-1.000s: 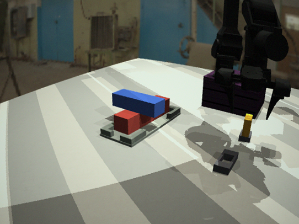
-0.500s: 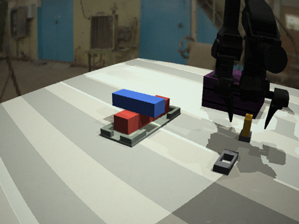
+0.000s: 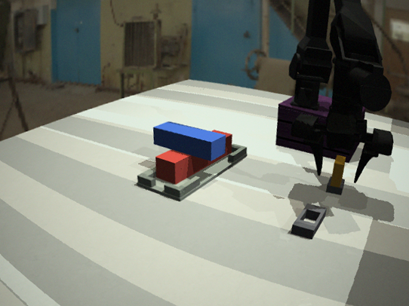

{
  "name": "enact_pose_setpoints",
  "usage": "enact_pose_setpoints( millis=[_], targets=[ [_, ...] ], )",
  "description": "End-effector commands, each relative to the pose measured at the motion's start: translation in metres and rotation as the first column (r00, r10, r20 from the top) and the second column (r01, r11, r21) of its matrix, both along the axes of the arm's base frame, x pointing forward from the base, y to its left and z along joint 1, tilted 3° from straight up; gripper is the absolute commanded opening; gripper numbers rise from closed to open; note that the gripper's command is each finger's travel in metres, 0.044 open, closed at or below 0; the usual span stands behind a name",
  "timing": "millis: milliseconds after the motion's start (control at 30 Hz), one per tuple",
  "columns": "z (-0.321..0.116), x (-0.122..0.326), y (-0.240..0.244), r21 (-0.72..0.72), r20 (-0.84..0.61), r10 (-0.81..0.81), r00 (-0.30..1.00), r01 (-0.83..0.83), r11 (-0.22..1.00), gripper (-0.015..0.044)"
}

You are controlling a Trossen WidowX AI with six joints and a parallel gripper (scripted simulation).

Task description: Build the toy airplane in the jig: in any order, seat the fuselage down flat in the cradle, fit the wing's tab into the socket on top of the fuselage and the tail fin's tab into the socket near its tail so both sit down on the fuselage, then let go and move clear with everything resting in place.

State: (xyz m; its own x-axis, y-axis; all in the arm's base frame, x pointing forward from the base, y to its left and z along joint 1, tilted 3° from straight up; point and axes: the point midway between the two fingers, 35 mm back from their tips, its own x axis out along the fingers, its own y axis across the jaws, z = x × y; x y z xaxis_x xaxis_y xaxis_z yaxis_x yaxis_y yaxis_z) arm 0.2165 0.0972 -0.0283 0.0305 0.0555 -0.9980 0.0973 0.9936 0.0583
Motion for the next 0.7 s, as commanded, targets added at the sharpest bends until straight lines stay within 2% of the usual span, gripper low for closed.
enact_pose_setpoints(
  millis=[0, 233, 467, 500, 667],
  targets=[
    [-0.0007, 0.0002, -0.0003, -0.003, 0.001, -0.004, 1.0, 0.004, 1.0, 0.0256],
    [-0.0007, 0.0002, -0.0003, -0.003, 0.001, -0.004, 1.0, 0.004, 1.0, 0.0072],
    [-0.0007, 0.0002, -0.0003, -0.003, 0.001, -0.004, 1.0, 0.004, 1.0, 0.0026],
    [-0.0007, 0.0002, -0.0003, -0.003, 0.001, -0.004, 1.0, 0.004, 1.0, 0.0],
    [0.0014, 0.0002, -0.0005, 0.001, -0.007, -0.039, 0.999, 0.039, 0.999, 0.0]
  ],
)
